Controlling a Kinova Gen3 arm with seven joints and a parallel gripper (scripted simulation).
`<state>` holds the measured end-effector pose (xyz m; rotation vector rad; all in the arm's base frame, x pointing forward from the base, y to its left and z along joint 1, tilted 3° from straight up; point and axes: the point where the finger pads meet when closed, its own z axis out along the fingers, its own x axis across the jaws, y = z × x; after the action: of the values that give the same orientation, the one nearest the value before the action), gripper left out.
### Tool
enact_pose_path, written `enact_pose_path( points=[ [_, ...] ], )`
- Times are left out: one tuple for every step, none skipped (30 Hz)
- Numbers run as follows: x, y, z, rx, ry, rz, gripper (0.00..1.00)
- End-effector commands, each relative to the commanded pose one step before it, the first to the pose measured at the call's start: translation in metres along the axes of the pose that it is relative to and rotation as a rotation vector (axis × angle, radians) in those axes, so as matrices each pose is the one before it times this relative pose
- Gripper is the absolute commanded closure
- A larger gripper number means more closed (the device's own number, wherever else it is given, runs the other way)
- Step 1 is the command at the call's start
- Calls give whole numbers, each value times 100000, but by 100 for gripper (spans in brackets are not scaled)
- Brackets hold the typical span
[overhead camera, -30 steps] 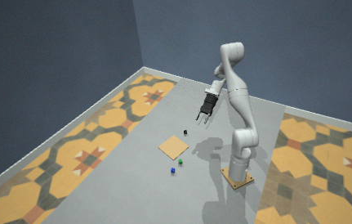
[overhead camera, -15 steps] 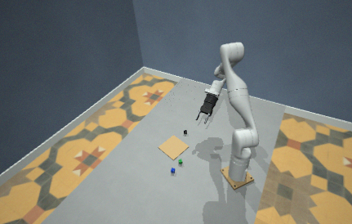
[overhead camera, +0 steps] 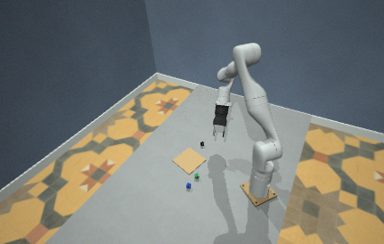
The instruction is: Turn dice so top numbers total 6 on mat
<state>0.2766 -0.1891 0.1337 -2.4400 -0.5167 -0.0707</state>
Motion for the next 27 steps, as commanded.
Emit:
enact_pose_path(
  points=[
    [1270,-650,-229,-2614,-2335,-4497,0],
    [388,329,65,-4180,-4532,-7463,0],
    [337,304,-12,-3225,-3439,-5891,0],
    [117,114,-16,-1074,-1133,-1985,0],
    [437,418,-98,-3679,-3830,-6880,0],
    [82,87,-26,-681,-700,-1287,0],
    [501,515,-186,-3818,-3867,-7274,0],
    [72,83,-32,-546,-545,-1048,0],
    [555,615,-273,-3907,-3836,-7545,0],
    [56,71,-32,-405,-391,-787,0],
    [604,725,-359,-4005,-3800,-7804,0],
    [29,40,-19,-198,-184,-386,0],
    [634,827,-434,-4035,-3696,-7900,0],
    [380,553,-292,-2437,-2169,-4776,0],
    [212,330,-173,-1374,-1202,-2692,0],
    [570,881,-480,-3530,-3020,-6906,0],
    [0,0,0,0,0,0,0],
    [0,0,0,0,0,0,0],
    [514,862,-469,-3198,-2652,-6234,0],
    [447,811,-439,-2822,-2275,-5473,0],
    [0,0,0,0,0,0,0],
    [0,0,0,0,0,0,0],
    [0,0,0,0,0,0,0],
    [0,0,0,0,0,0,0],
    [0,0,0,0,0,0,0],
    [0,0,0,0,0,0,0],
    [0,0,0,0,0,0,0]
  ],
)
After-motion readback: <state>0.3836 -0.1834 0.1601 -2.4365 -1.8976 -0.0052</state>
